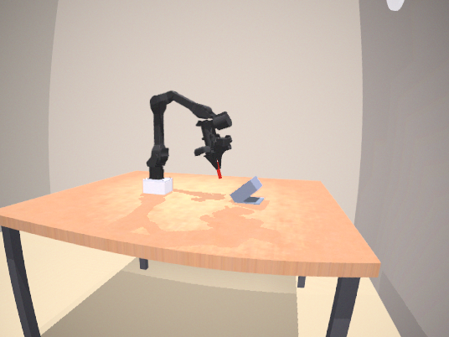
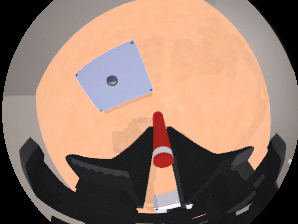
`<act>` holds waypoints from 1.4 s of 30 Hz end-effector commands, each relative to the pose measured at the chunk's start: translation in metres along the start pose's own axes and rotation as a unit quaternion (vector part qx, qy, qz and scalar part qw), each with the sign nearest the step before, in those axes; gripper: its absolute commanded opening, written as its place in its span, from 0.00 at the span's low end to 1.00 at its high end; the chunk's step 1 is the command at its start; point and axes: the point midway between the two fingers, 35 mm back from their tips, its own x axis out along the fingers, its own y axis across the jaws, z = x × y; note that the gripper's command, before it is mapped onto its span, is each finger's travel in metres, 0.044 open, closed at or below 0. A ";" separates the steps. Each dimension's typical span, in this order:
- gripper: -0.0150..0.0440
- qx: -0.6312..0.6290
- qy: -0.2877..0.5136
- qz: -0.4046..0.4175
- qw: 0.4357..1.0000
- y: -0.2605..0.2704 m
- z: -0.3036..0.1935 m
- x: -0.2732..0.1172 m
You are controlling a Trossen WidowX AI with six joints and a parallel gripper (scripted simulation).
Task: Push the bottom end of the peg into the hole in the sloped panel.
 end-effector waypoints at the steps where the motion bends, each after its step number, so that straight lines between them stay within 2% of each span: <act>1: 0.25 0.009 -0.012 0.003 1.000 0.003 -0.002 0.000; 42: 0.25 0.071 -0.124 0.069 0.987 0.041 -0.002 -0.011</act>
